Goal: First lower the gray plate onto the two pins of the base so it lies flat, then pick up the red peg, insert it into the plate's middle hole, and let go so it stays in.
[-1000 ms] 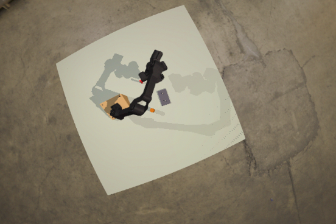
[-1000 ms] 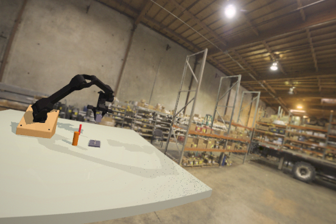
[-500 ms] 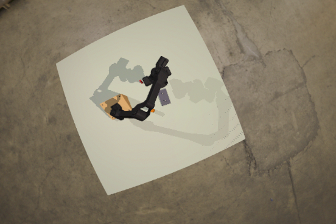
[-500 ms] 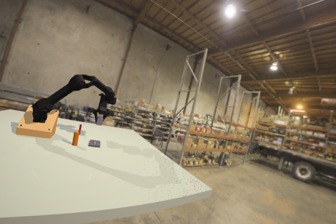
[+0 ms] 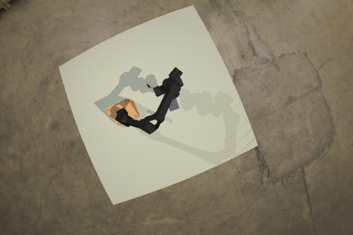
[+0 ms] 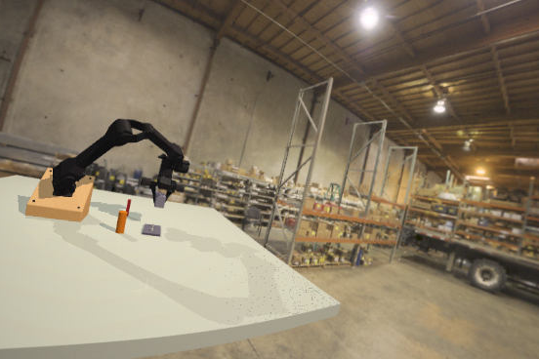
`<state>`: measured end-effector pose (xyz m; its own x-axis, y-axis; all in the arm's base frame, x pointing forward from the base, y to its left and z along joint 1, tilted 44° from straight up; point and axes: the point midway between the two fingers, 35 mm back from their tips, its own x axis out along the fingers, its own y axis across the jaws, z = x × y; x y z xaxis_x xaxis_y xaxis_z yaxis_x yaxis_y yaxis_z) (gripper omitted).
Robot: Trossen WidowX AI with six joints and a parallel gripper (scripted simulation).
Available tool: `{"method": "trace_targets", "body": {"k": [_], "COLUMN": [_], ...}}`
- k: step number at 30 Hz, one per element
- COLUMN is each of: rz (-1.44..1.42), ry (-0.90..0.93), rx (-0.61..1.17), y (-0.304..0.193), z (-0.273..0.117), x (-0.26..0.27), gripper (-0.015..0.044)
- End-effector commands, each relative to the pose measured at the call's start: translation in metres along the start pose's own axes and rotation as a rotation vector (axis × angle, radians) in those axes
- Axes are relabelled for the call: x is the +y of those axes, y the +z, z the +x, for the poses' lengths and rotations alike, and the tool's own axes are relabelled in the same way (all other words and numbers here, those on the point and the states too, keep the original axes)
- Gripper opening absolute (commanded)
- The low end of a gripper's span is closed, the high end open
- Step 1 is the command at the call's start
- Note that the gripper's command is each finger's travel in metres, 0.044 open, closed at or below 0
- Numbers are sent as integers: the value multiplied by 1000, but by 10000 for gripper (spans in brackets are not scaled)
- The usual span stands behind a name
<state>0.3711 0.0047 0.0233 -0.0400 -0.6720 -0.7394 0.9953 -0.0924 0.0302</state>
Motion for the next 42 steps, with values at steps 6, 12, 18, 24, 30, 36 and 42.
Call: {"method": "trace_targets", "body": {"k": [6,12,18,24,30,36,42], "rz": [21,39,57,75,79,79,79], "ry": [2,2,1,0,-1,-1,-1], "rx": [-7,-12,-18,-27,-29,-29,-29], "y": [26,44,62,79,83,83,83], "z": [12,21,30,38,40,40,40], "x": [-2,-4,-8,-12,-14,-14,-14], "gripper": [0,0,0,0,0,0,0]}}
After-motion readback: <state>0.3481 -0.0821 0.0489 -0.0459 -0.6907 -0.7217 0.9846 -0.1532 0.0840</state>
